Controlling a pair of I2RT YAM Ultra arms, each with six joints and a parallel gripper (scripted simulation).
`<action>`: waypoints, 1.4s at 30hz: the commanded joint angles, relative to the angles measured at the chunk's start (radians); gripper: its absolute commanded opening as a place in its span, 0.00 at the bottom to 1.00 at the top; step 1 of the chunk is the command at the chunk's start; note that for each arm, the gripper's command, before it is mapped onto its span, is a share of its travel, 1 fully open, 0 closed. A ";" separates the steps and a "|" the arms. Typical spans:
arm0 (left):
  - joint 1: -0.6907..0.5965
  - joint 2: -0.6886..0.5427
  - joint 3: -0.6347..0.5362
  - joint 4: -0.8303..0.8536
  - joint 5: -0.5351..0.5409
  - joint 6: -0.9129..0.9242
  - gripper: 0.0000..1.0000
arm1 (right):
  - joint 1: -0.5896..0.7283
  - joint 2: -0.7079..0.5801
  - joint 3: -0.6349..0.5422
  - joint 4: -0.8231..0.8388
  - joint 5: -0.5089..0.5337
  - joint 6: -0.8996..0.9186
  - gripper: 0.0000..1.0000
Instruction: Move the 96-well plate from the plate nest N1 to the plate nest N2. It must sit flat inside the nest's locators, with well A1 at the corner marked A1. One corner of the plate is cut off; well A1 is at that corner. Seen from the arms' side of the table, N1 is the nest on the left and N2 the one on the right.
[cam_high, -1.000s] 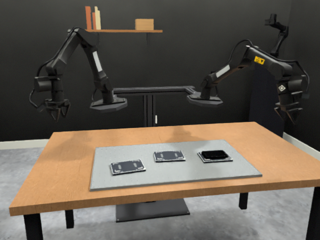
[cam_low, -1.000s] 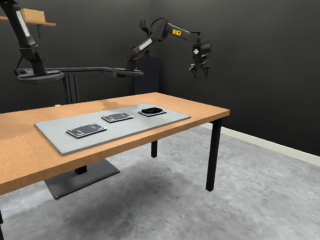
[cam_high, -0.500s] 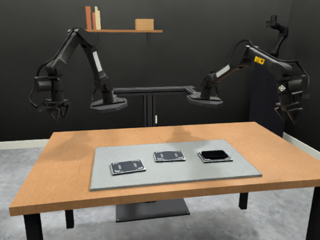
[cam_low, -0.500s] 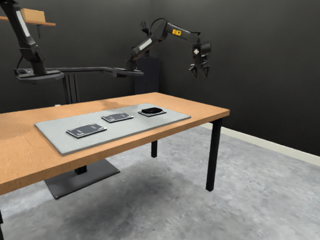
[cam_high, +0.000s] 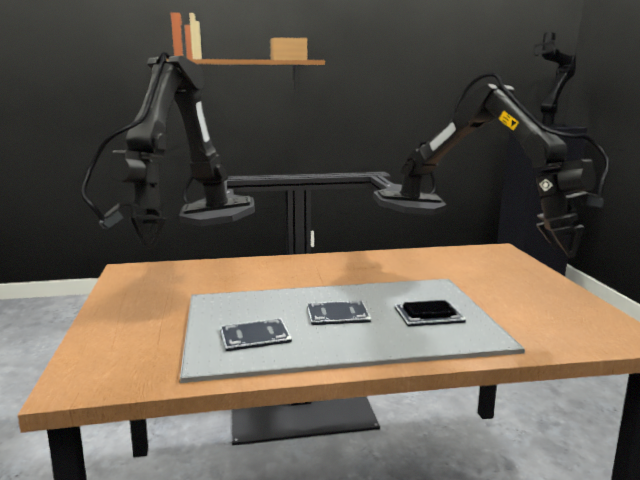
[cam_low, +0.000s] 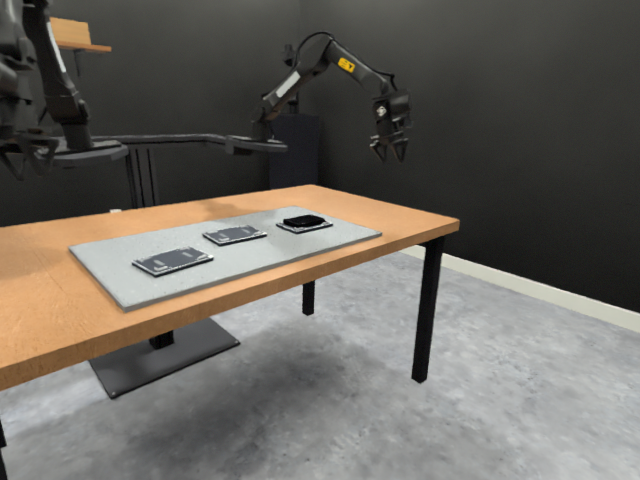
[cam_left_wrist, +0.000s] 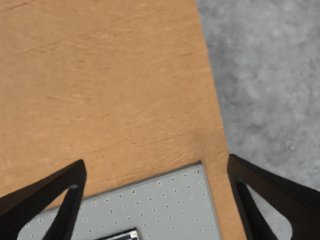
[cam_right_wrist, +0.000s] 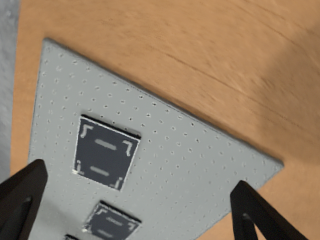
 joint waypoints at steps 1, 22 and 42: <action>-0.023 -0.078 -0.104 0.119 0.008 0.076 1.00 | 0.110 -0.036 -0.045 0.095 0.016 -0.079 1.00; -0.139 -0.294 -0.752 0.641 0.056 0.435 1.00 | 0.819 -0.116 -0.215 0.471 0.060 -0.358 1.00; -0.400 -0.216 -1.298 1.293 0.121 0.858 1.00 | 1.513 -0.187 -0.378 0.835 0.101 -0.628 1.00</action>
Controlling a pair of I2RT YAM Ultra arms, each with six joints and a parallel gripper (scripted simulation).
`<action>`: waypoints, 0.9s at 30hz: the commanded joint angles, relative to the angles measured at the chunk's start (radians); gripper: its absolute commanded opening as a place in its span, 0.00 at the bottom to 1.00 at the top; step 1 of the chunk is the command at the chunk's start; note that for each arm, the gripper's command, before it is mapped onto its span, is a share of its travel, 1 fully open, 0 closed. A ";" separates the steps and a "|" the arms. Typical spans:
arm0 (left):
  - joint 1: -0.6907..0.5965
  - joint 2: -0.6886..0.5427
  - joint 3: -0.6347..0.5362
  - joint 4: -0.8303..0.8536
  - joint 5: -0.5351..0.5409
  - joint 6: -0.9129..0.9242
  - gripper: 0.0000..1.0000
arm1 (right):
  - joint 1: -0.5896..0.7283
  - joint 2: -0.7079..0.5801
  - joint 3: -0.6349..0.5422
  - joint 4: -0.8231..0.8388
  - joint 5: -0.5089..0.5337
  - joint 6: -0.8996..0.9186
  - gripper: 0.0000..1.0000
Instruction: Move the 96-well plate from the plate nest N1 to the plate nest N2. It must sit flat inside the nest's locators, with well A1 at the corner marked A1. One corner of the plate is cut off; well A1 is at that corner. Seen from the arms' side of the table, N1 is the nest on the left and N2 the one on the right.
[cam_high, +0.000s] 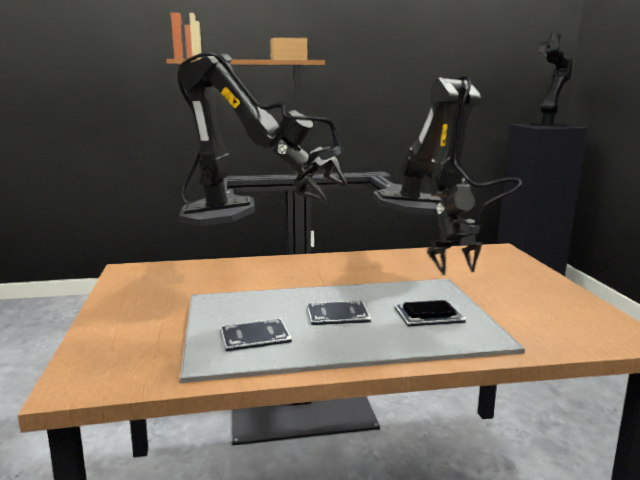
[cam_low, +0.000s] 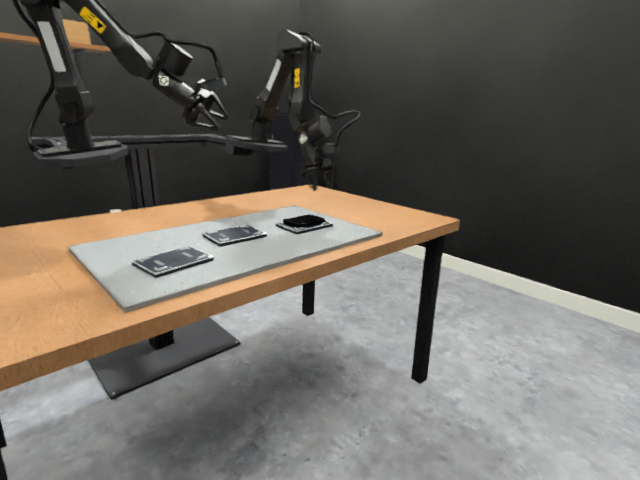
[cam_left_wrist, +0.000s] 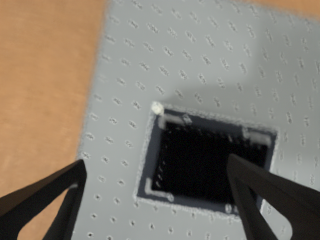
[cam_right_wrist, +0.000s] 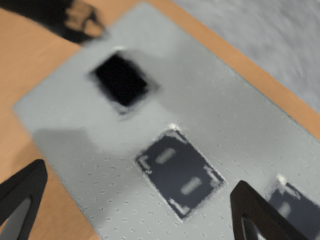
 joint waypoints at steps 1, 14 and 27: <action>-0.060 0.057 -0.070 0.175 0.024 0.104 1.00 | 0.096 -0.029 -0.040 0.087 0.014 -0.073 1.00; -0.167 0.205 -0.146 0.344 0.031 0.168 1.00 | 0.230 -0.037 -0.071 0.115 0.023 -0.094 1.00; -0.170 0.210 -0.146 0.345 0.027 0.158 1.00 | 0.229 -0.037 -0.071 0.115 0.020 -0.094 1.00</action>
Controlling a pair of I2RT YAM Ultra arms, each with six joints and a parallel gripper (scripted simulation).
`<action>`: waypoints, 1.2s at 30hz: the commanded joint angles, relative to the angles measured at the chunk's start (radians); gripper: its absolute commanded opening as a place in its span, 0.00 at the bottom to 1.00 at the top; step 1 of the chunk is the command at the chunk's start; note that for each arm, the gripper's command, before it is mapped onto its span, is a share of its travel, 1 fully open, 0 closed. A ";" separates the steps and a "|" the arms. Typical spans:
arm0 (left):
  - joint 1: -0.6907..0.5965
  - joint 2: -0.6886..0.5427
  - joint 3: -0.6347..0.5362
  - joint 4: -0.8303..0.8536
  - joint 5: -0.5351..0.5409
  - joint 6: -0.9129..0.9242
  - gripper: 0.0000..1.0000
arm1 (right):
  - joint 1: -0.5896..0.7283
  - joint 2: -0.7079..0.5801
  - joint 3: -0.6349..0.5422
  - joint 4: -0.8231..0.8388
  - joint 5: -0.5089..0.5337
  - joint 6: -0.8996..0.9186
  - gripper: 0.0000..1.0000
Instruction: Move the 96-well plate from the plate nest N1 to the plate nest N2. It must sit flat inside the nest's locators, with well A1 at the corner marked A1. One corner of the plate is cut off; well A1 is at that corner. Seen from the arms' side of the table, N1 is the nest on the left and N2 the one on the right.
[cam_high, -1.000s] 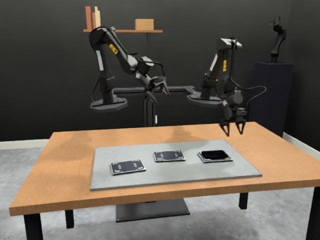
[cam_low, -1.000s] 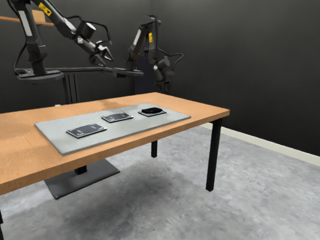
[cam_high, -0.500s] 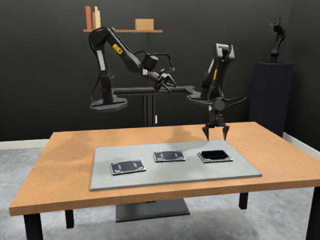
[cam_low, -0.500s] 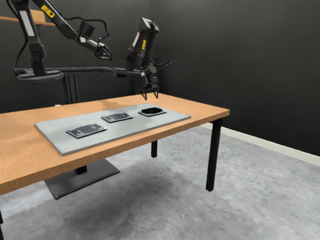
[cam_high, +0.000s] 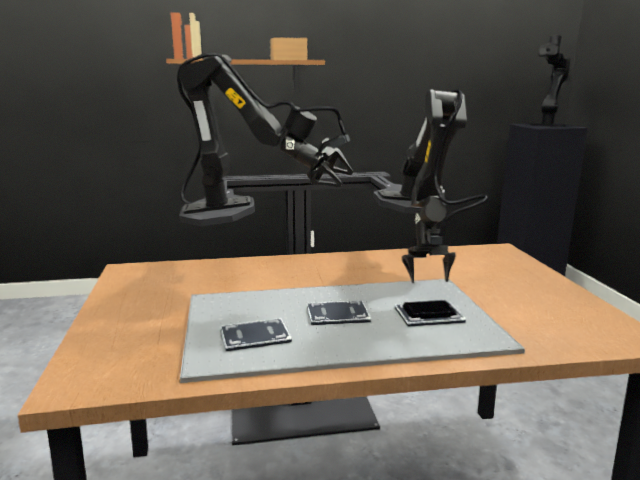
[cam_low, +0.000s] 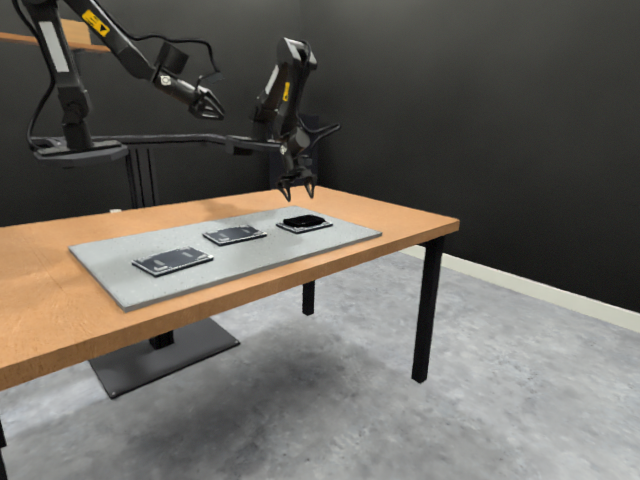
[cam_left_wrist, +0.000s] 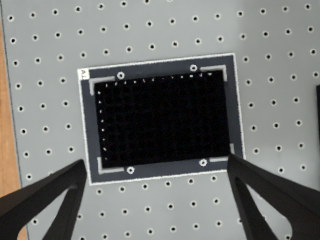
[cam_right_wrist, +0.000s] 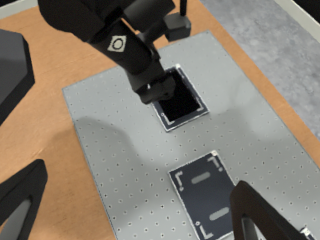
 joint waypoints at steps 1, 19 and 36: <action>-0.011 0.009 -0.014 0.013 0.007 0.007 1.00 | 0.006 -0.021 -0.017 -0.003 0.004 -0.009 1.00; 0.038 -0.044 0.092 -0.270 0.097 0.487 1.00 | 0.006 -0.021 -0.017 -0.003 0.004 -0.009 1.00; 0.038 -0.014 0.354 -0.722 0.079 1.075 1.00 | 0.006 -0.021 -0.017 -0.003 0.004 -0.009 1.00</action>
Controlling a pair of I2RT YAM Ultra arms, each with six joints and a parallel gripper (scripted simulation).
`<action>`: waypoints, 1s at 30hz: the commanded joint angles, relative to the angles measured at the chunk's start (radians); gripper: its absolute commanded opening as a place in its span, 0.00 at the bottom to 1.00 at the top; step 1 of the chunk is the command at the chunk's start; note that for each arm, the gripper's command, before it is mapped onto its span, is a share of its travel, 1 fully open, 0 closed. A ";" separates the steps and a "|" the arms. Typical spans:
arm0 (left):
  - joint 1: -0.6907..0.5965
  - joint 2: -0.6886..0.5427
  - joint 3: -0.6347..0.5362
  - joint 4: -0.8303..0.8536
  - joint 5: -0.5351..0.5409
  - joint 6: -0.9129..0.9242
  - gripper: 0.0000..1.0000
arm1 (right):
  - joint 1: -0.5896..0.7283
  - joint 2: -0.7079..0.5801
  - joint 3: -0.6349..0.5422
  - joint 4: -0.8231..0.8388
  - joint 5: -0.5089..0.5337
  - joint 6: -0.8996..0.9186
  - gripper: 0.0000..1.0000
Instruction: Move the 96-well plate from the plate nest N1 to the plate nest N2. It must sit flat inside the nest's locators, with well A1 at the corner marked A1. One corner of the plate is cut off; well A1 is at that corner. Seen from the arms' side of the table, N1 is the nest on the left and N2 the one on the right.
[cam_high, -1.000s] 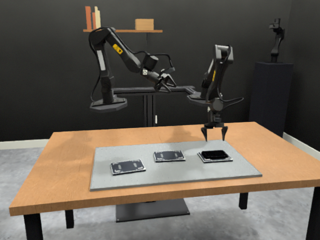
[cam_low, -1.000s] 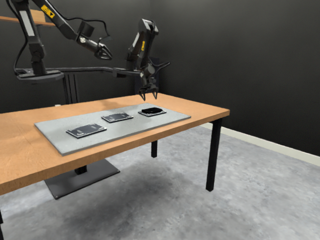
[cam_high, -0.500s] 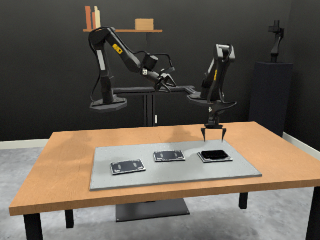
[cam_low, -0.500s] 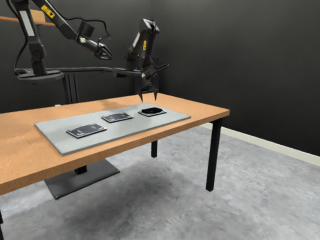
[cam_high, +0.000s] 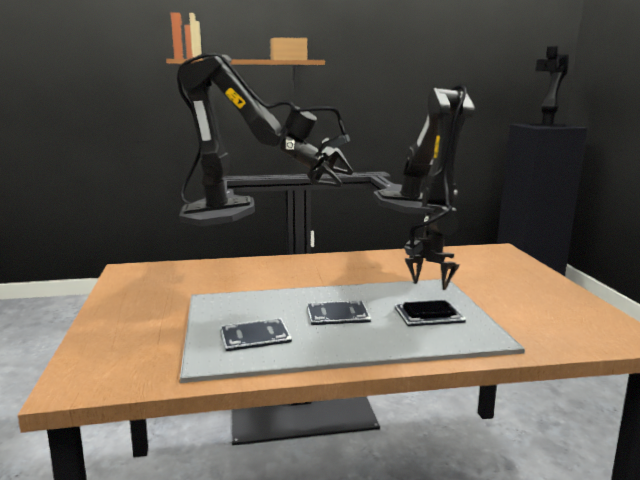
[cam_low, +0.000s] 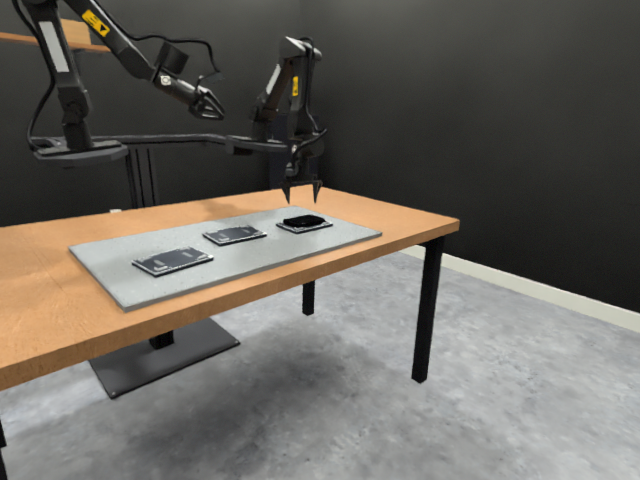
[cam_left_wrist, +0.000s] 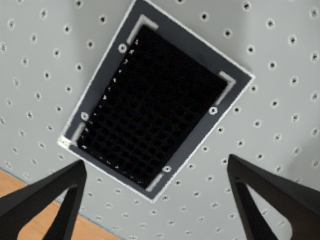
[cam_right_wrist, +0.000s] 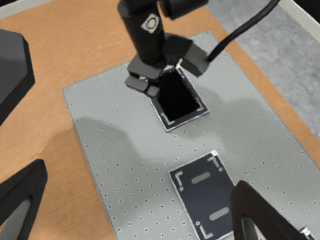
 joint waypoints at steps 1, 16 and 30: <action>-0.013 0.019 0.077 -0.141 -0.016 0.193 1.00 | 0.006 -0.021 -0.017 -0.003 0.004 -0.009 1.00; -0.056 0.110 0.313 -0.403 -0.095 0.539 1.00 | 0.006 -0.021 -0.017 -0.003 0.004 -0.009 1.00; -0.061 0.132 0.338 -0.390 -0.086 0.532 1.00 | 0.006 -0.021 -0.017 -0.003 0.004 -0.009 1.00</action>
